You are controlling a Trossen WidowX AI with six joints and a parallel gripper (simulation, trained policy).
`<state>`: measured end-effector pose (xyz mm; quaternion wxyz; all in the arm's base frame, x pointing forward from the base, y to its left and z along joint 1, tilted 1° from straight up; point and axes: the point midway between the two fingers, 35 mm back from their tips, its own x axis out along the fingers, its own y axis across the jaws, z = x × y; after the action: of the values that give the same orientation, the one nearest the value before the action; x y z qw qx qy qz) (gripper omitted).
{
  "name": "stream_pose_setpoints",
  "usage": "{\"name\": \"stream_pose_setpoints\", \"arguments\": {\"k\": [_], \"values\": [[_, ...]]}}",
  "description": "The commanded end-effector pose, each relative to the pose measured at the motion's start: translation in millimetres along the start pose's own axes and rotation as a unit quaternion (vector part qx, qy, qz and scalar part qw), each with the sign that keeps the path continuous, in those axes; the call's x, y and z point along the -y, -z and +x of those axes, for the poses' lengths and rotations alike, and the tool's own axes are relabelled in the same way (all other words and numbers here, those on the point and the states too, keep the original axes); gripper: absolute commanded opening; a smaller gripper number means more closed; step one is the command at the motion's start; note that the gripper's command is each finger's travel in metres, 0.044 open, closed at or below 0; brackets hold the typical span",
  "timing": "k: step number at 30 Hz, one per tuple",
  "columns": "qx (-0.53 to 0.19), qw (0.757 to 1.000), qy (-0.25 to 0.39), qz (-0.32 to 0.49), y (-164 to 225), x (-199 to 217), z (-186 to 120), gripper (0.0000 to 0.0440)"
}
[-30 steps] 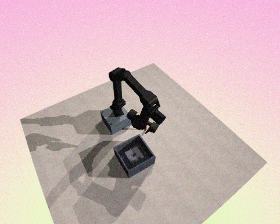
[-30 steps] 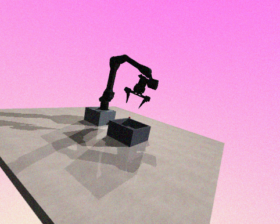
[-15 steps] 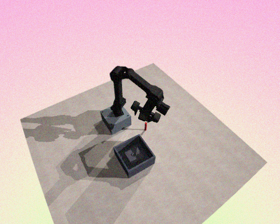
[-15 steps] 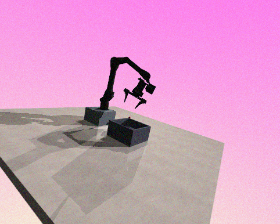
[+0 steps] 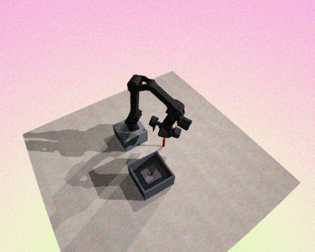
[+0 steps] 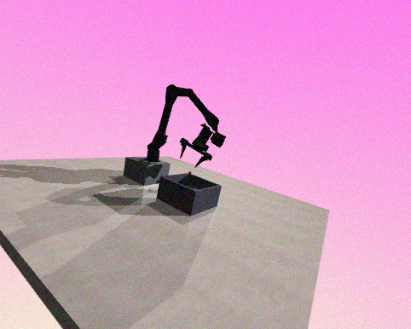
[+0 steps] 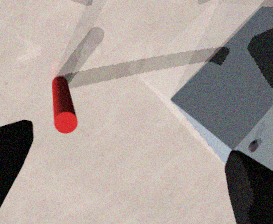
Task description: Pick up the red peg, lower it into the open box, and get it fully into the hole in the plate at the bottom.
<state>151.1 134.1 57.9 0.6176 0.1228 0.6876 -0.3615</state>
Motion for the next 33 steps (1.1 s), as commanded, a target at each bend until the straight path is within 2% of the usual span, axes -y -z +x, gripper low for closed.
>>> {"name": "stream_pose_setpoints", "arguments": {"k": [1,16,19,21,33], "values": [[-0.002,1.000,-0.005,-0.010,3,-6,15,0.0440],[0.009,0.998,-0.051,-0.018,4,-37,74,0.0439],[0.011,0.998,-0.054,-0.021,3,-40,82,0.0422],[0.010,0.998,-0.053,-0.021,4,-41,88,0.0381],[-0.002,1.000,-0.017,-0.021,8,-34,118,0.0068]]}}
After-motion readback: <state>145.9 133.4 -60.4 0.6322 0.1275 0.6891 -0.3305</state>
